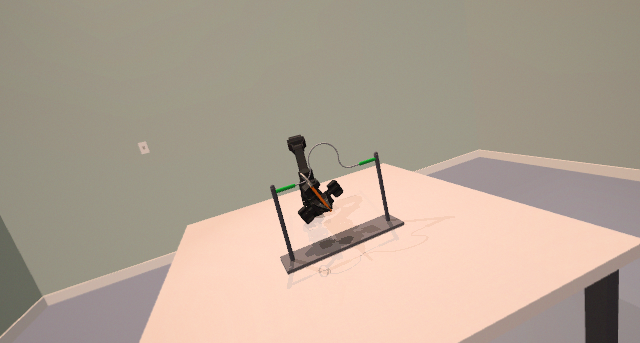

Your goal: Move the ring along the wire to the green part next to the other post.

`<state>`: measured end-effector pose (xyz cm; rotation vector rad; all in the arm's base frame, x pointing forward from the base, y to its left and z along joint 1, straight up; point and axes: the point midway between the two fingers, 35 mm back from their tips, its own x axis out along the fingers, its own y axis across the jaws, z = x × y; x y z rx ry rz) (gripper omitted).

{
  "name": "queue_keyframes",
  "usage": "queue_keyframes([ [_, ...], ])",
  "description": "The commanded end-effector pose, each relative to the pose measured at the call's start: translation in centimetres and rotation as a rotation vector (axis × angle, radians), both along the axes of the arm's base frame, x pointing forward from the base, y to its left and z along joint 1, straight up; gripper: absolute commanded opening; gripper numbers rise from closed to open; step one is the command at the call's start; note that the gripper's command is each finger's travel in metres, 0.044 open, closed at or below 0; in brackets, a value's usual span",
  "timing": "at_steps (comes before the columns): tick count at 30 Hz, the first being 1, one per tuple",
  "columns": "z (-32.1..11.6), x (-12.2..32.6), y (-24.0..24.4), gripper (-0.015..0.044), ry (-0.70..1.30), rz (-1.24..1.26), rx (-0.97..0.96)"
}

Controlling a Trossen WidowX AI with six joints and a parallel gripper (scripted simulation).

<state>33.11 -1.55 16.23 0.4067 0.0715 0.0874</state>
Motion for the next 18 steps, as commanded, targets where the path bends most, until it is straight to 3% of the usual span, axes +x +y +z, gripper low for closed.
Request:
queue_keyframes([
  [1,0.7,-0.2,1.5,-0.0150,0.007,-0.002,0.104],
  [18,4.3,-2.7,5.4,-0.0150,0.173,0.109,0.421],
])
